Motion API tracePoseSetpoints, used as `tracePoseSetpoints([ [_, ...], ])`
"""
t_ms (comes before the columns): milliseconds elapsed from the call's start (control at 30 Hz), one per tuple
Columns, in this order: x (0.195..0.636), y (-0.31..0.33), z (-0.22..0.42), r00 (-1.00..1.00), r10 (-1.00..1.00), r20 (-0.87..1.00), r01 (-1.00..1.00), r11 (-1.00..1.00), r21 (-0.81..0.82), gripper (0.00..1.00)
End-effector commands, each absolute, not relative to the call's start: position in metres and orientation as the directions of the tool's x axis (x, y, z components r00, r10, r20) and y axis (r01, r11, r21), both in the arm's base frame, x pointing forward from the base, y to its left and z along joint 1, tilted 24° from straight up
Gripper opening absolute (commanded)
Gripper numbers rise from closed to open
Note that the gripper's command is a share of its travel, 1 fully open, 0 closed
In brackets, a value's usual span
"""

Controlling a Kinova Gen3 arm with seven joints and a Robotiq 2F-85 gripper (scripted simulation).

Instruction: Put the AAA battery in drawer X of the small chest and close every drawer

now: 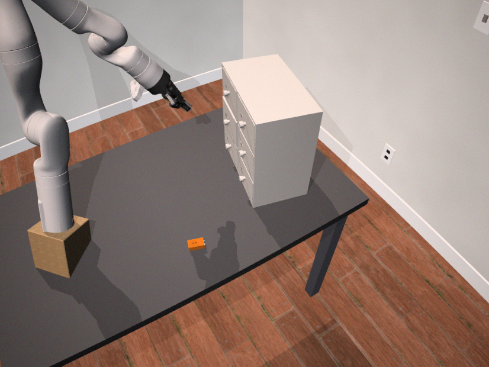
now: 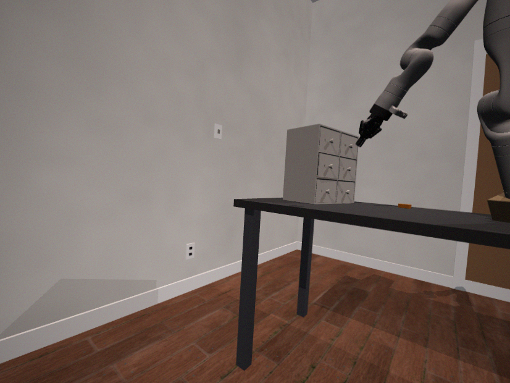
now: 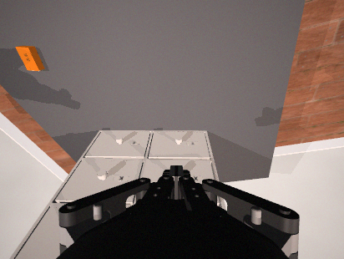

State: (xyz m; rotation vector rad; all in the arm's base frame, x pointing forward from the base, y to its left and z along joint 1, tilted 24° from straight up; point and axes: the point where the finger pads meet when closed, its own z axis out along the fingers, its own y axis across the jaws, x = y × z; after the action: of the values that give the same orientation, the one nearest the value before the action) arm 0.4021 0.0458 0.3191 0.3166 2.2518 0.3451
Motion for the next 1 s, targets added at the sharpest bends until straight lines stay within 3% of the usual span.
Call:
tracePoseSetpoints([
  [0, 0.402, 0.048, 0.321, -0.636, 0.333, -0.696, 0.105, 0.931, 0.350, 0.00],
  [533, 0.385, 0.046, 0.333, -0.710, 0.317, -0.629, 0.105, 0.931, 0.350, 0.00],
  [967, 0.347, 0.040, 0.360, -0.848, 0.268, -0.457, 0.105, 0.931, 0.351, 0.00],
])
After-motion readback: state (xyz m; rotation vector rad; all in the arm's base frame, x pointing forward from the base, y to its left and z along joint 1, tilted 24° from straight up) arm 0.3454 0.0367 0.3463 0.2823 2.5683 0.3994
